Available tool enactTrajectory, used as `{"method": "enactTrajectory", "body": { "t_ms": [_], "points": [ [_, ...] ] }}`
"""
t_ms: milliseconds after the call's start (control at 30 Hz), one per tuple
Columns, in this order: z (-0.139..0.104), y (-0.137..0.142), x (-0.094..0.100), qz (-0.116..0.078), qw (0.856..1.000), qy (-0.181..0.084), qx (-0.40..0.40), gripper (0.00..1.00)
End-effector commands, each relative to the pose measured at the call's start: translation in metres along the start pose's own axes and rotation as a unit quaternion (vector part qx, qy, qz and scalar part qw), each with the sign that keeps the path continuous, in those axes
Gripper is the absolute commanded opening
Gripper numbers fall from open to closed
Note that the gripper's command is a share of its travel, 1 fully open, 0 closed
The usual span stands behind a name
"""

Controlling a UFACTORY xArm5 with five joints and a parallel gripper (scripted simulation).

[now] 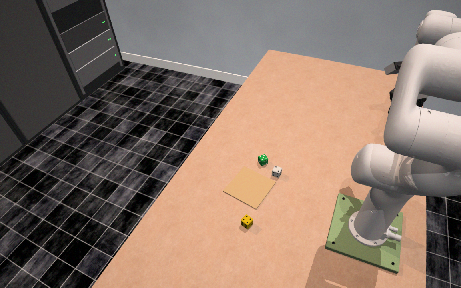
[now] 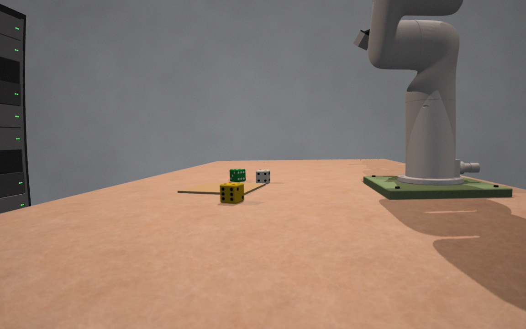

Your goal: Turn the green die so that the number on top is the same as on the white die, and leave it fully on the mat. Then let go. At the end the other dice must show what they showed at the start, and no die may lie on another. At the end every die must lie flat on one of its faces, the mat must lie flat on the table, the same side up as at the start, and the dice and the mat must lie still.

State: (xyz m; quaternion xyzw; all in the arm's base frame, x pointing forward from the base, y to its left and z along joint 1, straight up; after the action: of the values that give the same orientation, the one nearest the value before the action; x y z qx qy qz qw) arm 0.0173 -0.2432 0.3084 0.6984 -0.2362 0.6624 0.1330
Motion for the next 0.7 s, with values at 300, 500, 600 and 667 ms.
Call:
{"method": "enactTrajectory", "body": {
  "t_ms": [300, 500, 600, 667],
  "points": [
    [0.000, 0.000, 0.001, -0.001, 1.000, 0.001, 0.000, 1.00],
    [0.000, 0.000, 0.001, -0.001, 1.000, 0.001, 0.000, 1.00],
    [0.002, 0.001, 0.001, -0.002, 1.000, 0.001, 0.000, 1.00],
    [0.011, 0.002, 0.000, -0.004, 1.000, 0.000, 0.000, 1.00]
  ]
}}
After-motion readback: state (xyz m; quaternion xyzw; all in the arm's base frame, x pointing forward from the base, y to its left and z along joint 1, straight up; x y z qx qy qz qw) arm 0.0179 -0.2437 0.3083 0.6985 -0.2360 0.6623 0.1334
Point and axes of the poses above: the point where the finger pads meet when closed, its own x axis back along the fingers, its own y axis across the jaws, z = x × y, the point moved 1 cm from there along x, back along the fingers, and after that the axes turned 13 degrees about x, right-handed, at the moved point
